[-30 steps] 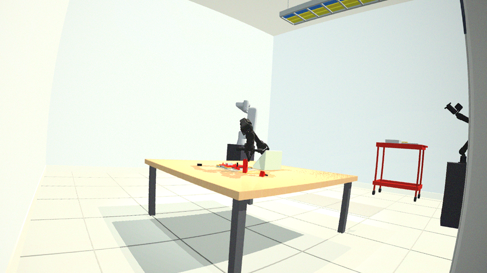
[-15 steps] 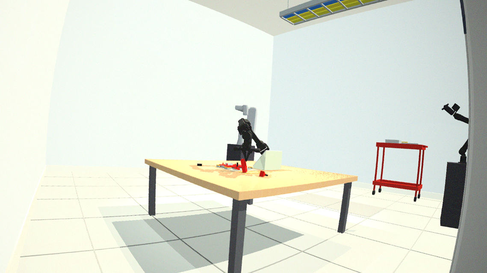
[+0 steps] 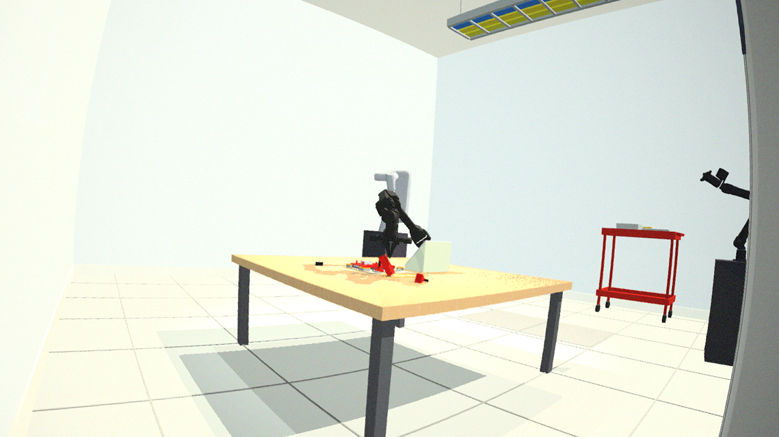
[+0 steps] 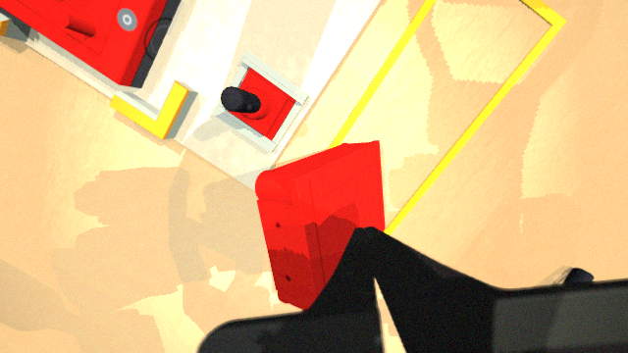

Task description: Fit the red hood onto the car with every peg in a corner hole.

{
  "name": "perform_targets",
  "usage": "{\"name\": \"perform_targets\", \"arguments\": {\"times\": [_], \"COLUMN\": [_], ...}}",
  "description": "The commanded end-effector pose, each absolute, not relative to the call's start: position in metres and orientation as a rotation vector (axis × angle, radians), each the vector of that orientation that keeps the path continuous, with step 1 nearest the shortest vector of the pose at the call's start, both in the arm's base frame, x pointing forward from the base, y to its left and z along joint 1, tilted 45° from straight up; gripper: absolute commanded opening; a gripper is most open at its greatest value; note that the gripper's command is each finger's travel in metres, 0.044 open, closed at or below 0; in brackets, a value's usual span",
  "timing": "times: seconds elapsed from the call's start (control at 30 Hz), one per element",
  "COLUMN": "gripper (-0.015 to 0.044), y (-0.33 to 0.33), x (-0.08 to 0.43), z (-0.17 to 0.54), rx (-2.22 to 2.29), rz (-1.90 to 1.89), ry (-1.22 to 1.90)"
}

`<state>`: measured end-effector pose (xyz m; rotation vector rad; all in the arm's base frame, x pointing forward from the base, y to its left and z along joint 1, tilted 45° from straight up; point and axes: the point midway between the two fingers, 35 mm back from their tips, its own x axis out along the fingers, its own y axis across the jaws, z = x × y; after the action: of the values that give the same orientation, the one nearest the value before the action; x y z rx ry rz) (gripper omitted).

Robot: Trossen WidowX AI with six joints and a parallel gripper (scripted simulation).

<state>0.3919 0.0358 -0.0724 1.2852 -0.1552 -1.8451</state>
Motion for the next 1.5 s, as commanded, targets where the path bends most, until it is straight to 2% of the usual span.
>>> {"name": "perform_targets", "arguments": {"times": [0.0, 0.3, 1.1, 1.17, 1.47], "gripper": [0.0, 0.0, 0.0, 0.0052, 0.0289], "y": [0.033, 0.09, 0.088, 0.085, 0.048], "x": [0.396, 0.397, 0.399, 0.4, 0.409], "z": [-0.068, -0.014, -0.016, -0.017, -0.032], "rx": [1.296, 1.412, 1.408, 1.365, 0.764], "rz": [-1.841, -1.817, -1.8, -1.791, -1.594], "ry": [-0.157, -0.117, -0.112, -0.063, 0.55]}}
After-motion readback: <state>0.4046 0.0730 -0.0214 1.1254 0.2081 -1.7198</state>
